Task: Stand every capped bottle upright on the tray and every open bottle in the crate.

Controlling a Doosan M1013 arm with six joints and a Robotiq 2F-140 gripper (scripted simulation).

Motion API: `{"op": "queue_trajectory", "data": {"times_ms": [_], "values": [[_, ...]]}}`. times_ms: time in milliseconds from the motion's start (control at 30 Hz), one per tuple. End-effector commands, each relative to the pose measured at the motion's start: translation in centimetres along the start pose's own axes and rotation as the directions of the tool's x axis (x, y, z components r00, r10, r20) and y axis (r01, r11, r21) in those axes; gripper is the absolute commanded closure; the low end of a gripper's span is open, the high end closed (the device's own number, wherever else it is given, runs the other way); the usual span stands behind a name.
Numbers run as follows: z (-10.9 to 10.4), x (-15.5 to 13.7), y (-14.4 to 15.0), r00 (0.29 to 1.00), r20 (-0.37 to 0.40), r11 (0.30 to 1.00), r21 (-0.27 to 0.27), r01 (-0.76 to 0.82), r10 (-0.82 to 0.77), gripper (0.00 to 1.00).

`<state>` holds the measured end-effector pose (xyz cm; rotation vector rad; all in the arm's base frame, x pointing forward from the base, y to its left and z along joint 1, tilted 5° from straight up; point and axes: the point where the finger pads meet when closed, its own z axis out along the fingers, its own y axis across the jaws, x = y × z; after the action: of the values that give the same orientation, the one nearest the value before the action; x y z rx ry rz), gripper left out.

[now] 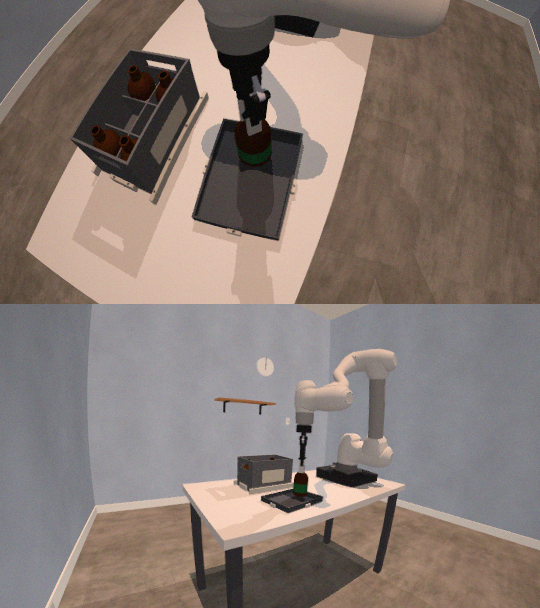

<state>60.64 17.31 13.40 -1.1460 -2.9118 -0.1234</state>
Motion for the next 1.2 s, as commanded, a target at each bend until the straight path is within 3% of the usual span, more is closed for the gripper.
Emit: {"op": "queue_trajectory", "data": {"times_ms": [0,1167], "values": [[0.1,0.0,0.0,1.0,0.0,1.0,0.0,0.0,0.0,1.0],[1.2,0.0,0.0,1.0,0.0,1.0,0.0,0.0,0.0,1.0]]}}
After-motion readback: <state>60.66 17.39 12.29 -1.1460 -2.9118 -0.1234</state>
